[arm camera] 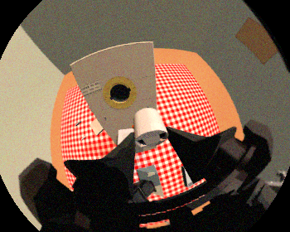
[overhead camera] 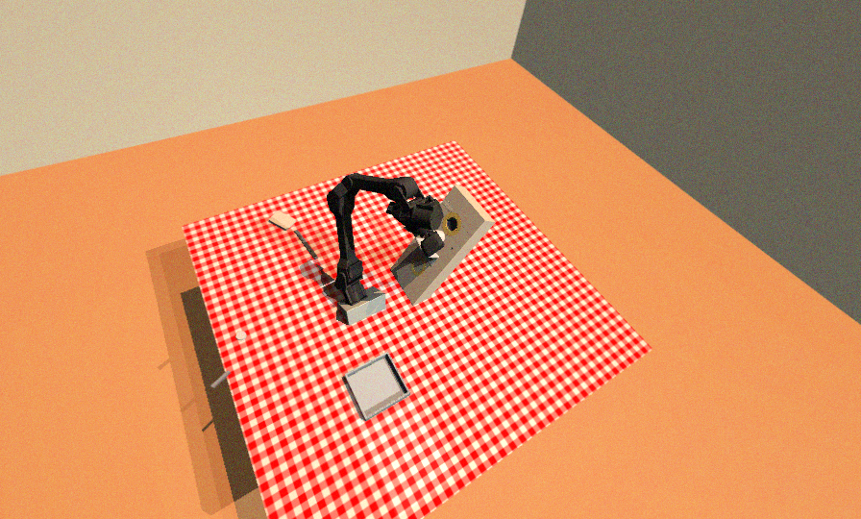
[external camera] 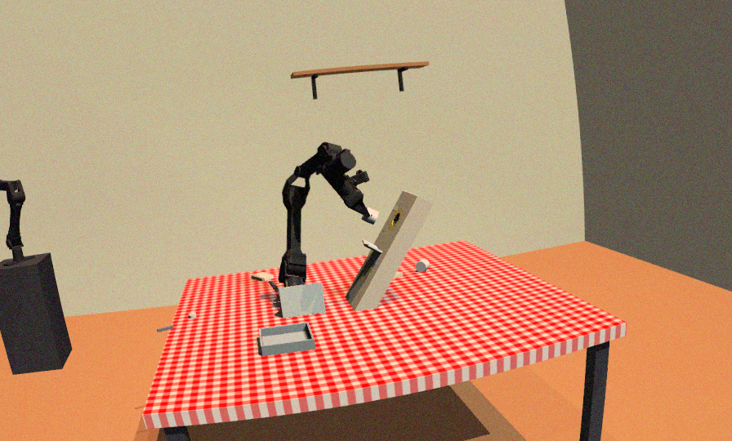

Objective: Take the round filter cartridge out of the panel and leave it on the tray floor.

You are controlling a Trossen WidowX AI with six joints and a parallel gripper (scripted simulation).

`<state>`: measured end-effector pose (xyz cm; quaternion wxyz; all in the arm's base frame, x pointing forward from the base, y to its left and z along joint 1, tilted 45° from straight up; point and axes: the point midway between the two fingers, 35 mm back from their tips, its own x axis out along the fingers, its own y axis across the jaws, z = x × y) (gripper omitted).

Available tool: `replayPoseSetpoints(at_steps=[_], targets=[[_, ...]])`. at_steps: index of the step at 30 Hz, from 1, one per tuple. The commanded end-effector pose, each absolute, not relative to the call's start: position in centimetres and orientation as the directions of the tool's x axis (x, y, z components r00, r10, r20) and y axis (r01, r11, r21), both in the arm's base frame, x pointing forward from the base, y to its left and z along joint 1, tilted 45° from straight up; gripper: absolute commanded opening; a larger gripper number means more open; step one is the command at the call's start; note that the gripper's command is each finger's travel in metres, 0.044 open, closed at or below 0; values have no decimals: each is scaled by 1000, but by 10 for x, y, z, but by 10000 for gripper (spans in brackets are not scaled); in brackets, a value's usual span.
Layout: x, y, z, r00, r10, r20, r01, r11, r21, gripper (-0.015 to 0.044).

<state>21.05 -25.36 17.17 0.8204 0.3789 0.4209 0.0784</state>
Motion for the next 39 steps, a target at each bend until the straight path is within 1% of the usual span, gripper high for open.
replayPoseSetpoints(at_steps=[1,8,10,12,19,29,34,39], targets=[[209,-267,159,630,457,-628,180,700,691,0],[208,-286,133,623,480,-618,164,692,703,0],[208,-280,139,622,475,-622,178,688,704,0],[201,-285,130,607,462,-647,232,675,700,0],[161,-312,87,512,386,-767,516,575,634,0],[94,-344,31,338,274,-900,848,327,418,0],[63,-355,9,251,228,-941,938,183,294,0],[61,-356,9,247,227,-942,941,177,289,0]])
